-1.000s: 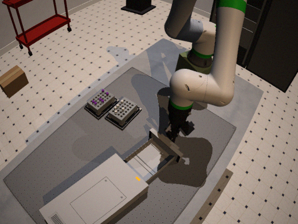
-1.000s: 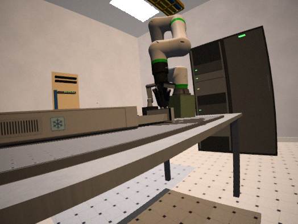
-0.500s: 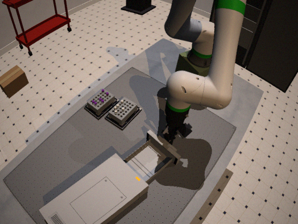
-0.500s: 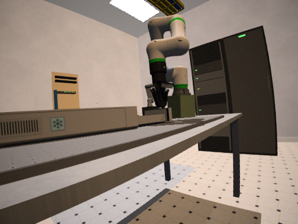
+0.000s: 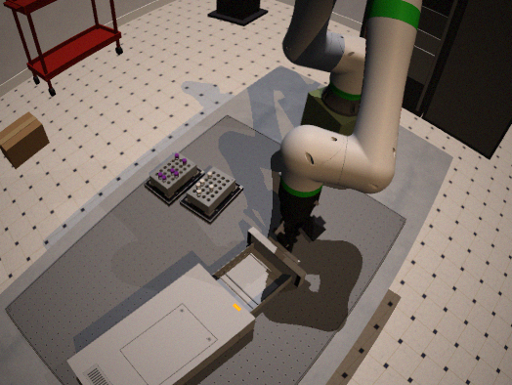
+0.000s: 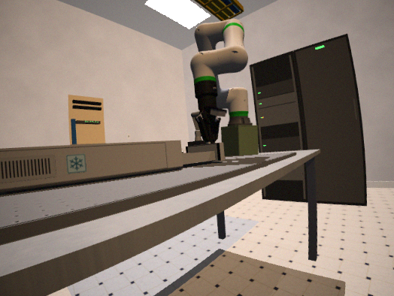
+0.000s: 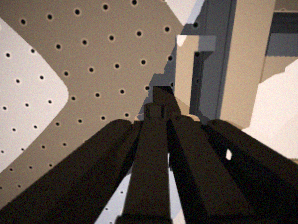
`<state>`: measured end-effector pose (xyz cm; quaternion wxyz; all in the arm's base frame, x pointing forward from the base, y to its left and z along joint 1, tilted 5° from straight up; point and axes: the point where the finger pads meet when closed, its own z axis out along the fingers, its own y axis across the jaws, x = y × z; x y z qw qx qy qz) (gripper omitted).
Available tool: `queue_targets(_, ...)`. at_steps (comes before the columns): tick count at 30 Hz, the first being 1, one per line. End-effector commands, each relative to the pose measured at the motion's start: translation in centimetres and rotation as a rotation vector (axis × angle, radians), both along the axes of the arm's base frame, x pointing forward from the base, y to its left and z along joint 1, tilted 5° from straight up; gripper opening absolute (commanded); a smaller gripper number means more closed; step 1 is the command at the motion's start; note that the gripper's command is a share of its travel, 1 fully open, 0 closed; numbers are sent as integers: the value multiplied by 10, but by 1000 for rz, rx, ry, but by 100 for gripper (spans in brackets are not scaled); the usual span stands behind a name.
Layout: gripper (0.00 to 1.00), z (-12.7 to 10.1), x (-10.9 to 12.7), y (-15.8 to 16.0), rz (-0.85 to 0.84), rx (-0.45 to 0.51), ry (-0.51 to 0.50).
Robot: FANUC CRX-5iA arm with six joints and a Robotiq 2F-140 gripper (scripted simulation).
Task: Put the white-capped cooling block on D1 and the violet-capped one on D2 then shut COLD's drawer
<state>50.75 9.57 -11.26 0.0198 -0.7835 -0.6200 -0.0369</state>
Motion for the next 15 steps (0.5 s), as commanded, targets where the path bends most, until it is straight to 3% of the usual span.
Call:
queue_targets(1, 10, 1, 5, -1, 0, 0, -2)
queue_targets(15, 10, 1, 20, -5, 0, 0, -2)
